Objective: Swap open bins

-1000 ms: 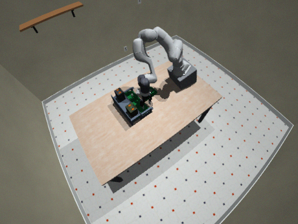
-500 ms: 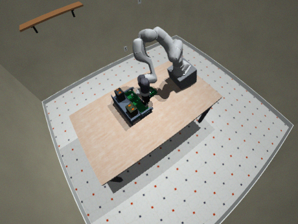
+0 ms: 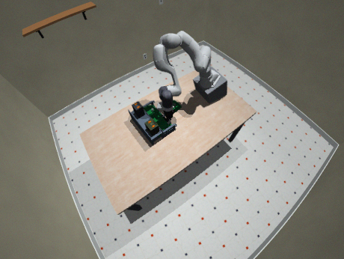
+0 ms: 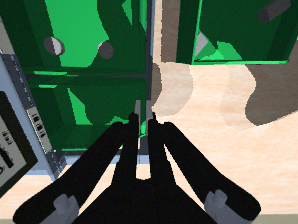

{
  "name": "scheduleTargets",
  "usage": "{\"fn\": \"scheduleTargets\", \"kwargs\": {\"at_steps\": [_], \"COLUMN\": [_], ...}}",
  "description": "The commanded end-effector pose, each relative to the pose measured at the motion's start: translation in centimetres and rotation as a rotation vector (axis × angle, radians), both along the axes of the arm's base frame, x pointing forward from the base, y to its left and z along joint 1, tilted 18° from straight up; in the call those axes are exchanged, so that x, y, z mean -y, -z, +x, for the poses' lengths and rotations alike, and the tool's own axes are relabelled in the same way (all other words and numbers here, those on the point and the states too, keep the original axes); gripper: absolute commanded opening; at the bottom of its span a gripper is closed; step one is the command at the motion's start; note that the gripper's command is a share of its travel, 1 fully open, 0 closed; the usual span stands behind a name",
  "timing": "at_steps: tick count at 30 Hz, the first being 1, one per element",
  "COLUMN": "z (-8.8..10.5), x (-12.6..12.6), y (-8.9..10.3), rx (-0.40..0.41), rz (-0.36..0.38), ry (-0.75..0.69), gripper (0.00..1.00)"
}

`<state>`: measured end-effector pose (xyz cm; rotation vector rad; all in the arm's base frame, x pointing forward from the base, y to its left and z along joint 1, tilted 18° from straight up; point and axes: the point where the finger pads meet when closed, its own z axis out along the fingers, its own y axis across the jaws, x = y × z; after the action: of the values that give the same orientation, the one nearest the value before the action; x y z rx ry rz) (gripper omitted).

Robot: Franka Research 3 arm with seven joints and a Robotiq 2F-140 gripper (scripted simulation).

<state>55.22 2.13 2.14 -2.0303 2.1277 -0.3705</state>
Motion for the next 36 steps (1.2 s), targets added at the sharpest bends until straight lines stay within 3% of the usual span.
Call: {"fn": "scheduleTargets", "kwargs": {"at_steps": [1,21,36], "z": [0.1,0.1,-0.2], "x": [-0.1,-0.1,-0.1], "y": [-0.1,-0.1,-1.2], "rx": [0.003,0.003,0.004], "rz": [0.003,0.003,0.003], "ry": [0.004,0.004,0.004], "gripper": [0.00,0.00,0.00]}}
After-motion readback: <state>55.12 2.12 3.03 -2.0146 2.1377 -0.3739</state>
